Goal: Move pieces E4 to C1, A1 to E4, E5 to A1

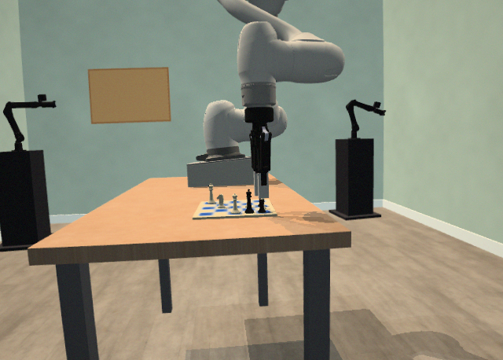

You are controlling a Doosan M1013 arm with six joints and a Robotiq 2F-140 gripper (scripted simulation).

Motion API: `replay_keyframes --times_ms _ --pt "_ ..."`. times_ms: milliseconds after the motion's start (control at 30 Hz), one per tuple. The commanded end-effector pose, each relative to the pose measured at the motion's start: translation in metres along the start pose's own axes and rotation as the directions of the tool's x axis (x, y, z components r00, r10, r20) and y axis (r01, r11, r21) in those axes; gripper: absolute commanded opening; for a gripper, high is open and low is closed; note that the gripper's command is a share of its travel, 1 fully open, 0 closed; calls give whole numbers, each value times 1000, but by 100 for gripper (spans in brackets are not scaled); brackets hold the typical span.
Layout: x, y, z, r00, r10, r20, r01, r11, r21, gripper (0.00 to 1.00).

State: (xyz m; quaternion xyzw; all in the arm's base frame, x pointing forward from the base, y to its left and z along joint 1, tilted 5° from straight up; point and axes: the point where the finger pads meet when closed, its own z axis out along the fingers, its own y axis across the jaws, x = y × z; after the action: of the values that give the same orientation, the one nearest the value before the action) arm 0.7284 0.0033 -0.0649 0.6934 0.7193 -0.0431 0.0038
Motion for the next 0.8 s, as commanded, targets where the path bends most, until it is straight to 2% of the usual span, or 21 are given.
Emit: replay_keyframes --times_ms 0,233,767 --pt "0 0 0 1000 0 0 0 1000 0 22" --pt "0 0 4 1000 0 0 0 1000 0 22" --pt "0 0 28 1000 0 0 0 1000 0 22"
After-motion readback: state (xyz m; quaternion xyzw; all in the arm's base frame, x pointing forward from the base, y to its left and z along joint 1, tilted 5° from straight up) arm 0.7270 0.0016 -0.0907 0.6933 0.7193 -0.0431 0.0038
